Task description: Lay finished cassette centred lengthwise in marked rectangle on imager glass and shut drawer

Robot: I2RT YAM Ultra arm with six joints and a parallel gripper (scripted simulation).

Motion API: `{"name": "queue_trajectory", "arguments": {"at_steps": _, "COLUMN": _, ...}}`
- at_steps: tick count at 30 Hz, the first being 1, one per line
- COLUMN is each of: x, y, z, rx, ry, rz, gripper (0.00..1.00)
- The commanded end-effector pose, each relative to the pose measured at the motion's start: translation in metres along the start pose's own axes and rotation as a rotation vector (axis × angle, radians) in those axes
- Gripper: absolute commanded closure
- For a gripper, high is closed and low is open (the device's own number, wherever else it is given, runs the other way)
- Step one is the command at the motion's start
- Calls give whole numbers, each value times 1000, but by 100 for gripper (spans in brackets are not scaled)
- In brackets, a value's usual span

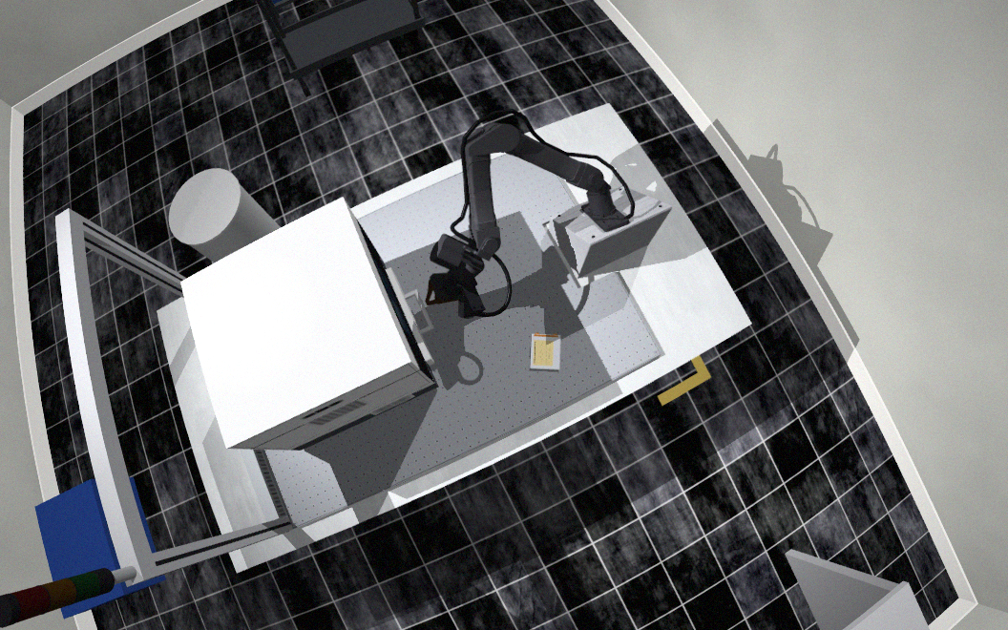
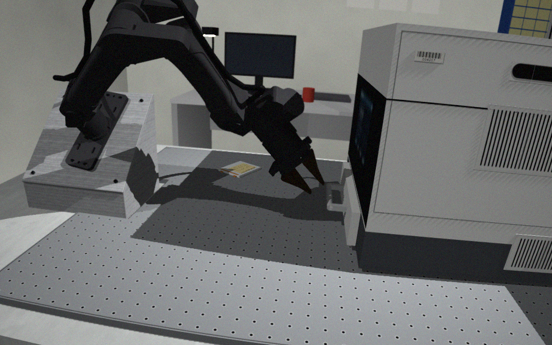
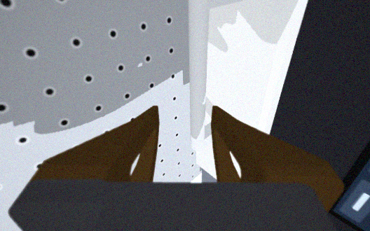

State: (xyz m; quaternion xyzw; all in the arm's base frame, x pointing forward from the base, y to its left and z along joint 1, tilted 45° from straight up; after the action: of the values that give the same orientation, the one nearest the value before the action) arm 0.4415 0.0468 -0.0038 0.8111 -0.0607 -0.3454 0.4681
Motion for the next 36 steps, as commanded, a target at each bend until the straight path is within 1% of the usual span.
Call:
{"name": "queue_trajectory", "arguments": {"at_steps": 1, "x": 6, "y": 1, "z": -10, "rx": -18, "ry": 55, "rz": 4, "gripper": 65}}
{"name": "queue_trajectory", "arguments": {"at_steps": 3, "x": 9, "y": 1, "z": -10, "rx": -18, "ry": 55, "rz": 4, "gripper": 65}}
{"name": "queue_trajectory", "arguments": {"at_steps": 4, "x": 8, "y": -2, "z": -9, "rx": -26, "ry": 54, "rz": -3, "gripper": 65}}
{"name": "queue_trajectory", "arguments": {"at_steps": 6, "x": 10, "y": -2, "z": -14, "rx": -25, "ry": 65, "rz": 0, "gripper": 65}}
{"name": "queue_trajectory", "arguments": {"at_steps": 10, "x": 18, "y": -1, "z": -6, "rx": -24, "ry": 46, "rz": -3, "gripper": 65}}
{"name": "queue_trajectory", "arguments": {"at_steps": 13, "x": 19, "y": 0, "z": -8, "rx": -22, "ry": 50, "rz": 1, "gripper": 65}}
{"name": "queue_trajectory", "arguments": {"at_steps": 14, "x": 14, "y": -13, "z": -3, "rx": -50, "ry": 44, "rz": -26, "gripper": 65}}
{"name": "queue_trajectory", "arguments": {"at_steps": 15, "x": 17, "y": -6, "z": -13, "rx": -33, "ry": 63, "rz": -8, "gripper": 65}}
{"name": "queue_trajectory", "arguments": {"at_steps": 16, "x": 20, "y": -3, "z": -16, "rx": -27, "ry": 69, "rz": -1, "gripper": 65}}
{"name": "queue_trajectory", "arguments": {"at_steps": 19, "x": 26, "y": 0, "z": -12, "rx": -21, "ry": 59, "rz": 3, "gripper": 65}}
{"name": "queue_trajectory", "arguments": {"at_steps": 20, "x": 28, "y": -3, "z": -6, "rx": -28, "ry": 45, "rz": -6, "gripper": 65}}
{"name": "queue_trajectory", "arguments": {"at_steps": 21, "x": 29, "y": -3, "z": -4, "rx": -29, "ry": 41, "rz": -7, "gripper": 65}}
{"name": "queue_trajectory", "arguments": {"at_steps": 22, "x": 32, "y": 1, "z": -10, "rx": -19, "ry": 54, "rz": 5, "gripper": 65}}
{"name": "queue_trajectory", "arguments": {"at_steps": 24, "x": 32, "y": -1, "z": -14, "rx": -24, "ry": 62, "rz": 1, "gripper": 65}}
{"name": "queue_trajectory", "arguments": {"at_steps": 25, "x": 31, "y": -7, "z": -9, "rx": -36, "ry": 54, "rz": -12, "gripper": 65}}
{"name": "queue_trajectory", "arguments": {"at_steps": 26, "x": 33, "y": -6, "z": -9, "rx": -35, "ry": 55, "rz": -10, "gripper": 65}}
{"name": "queue_trajectory", "arguments": {"at_steps": 27, "x": 36, "y": -1, "z": -14, "rx": -23, "ry": 62, "rz": 2, "gripper": 65}}
{"name": "queue_trajectory", "arguments": {"at_steps": 28, "x": 39, "y": 0, "z": -12, "rx": -20, "ry": 58, "rz": 4, "gripper": 65}}
{"name": "queue_trajectory", "arguments": {"at_steps": 30, "x": 39, "y": 0, "z": -12, "rx": -20, "ry": 58, "rz": 4, "gripper": 65}}
{"name": "queue_trajectory", "arguments": {"at_steps": 31, "x": 36, "y": -11, "z": -1, "rx": -45, "ry": 37, "rz": -24, "gripper": 65}}
{"name": "queue_trajectory", "arguments": {"at_steps": 33, "x": 38, "y": -11, "z": -1, "rx": -45, "ry": 37, "rz": -24, "gripper": 65}}
{"name": "queue_trajectory", "arguments": {"at_steps": 36, "x": 36, "y": -12, "z": -3, "rx": -48, "ry": 42, "rz": -26, "gripper": 65}}
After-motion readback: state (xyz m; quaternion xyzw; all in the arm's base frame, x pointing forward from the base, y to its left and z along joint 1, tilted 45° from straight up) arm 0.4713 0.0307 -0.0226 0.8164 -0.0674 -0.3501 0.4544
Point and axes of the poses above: the point where the finger pads meet when closed, its own x axis out along the fingers, its own z axis across the jaws, y = z × x, the point moved 9 cm from there along -x, back along the fingers, and after that the axes turned 14 degrees about -x, right-handed, at the moved point
